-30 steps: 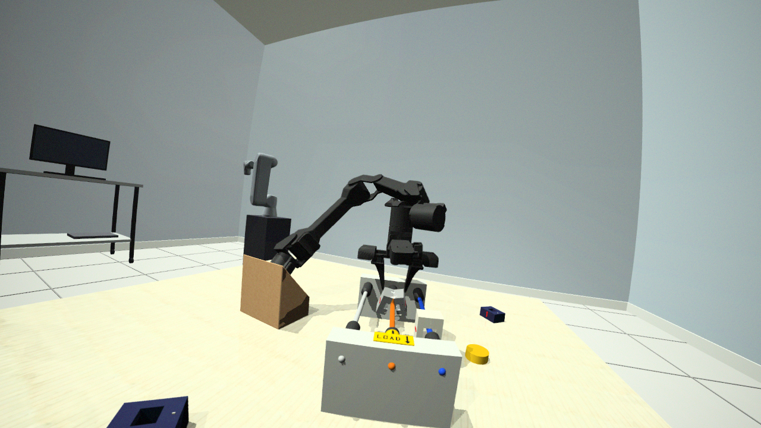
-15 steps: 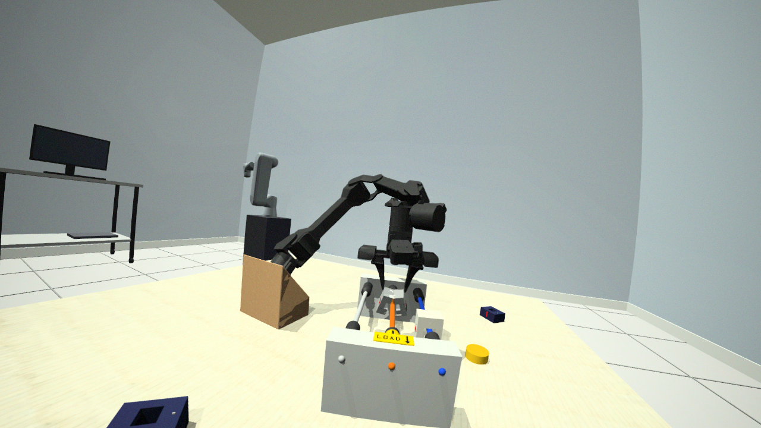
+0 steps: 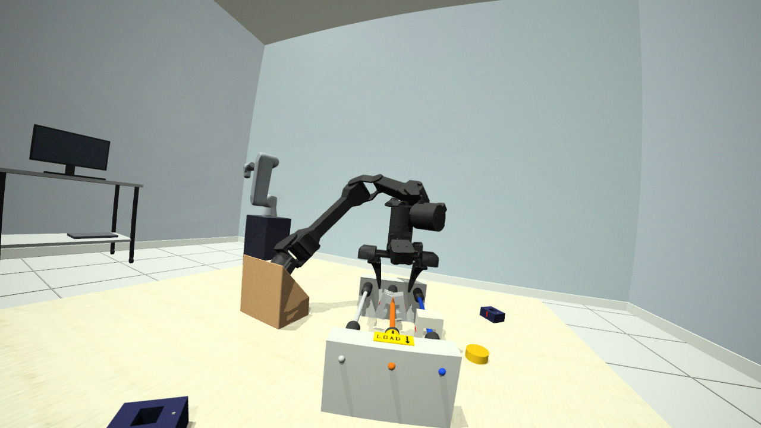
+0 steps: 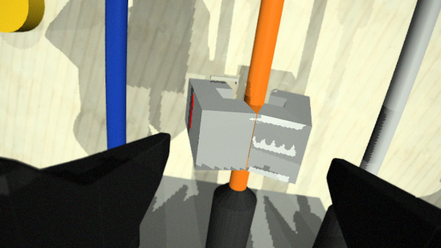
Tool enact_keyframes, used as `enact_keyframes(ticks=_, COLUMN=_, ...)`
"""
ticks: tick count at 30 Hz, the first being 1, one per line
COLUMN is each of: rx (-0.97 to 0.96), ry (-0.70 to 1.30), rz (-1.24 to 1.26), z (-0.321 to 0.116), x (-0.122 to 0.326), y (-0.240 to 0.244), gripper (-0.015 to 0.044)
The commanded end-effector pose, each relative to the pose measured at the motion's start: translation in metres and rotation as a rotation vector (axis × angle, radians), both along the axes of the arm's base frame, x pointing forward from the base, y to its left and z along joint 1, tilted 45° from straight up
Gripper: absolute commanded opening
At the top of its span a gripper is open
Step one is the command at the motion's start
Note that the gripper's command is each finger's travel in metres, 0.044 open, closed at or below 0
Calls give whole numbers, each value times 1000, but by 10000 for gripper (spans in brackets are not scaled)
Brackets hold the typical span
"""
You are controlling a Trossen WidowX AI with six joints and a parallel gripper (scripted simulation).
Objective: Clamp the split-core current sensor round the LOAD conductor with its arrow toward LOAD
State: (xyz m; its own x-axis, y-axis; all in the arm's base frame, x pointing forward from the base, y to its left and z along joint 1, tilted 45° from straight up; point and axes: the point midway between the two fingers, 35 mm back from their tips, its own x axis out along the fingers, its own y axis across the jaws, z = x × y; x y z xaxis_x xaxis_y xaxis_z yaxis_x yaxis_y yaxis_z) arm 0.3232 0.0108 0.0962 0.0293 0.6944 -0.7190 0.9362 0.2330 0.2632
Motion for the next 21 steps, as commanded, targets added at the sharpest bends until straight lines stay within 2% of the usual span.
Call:
enact_keyframes(ticks=1, rx=0, ry=-3, rz=2, z=0, x=0, y=0, gripper=440)
enact_keyframes(ticks=8, rx=0, ry=-3, rz=2, z=0, x=0, y=0, gripper=440)
enact_keyframes(ticks=12, rx=6, ry=0, rz=-1, z=-23, x=1, y=22, gripper=440)
enact_keyframes(ticks=21, rx=6, ry=1, rz=-1, z=-28, x=1, y=26, gripper=440)
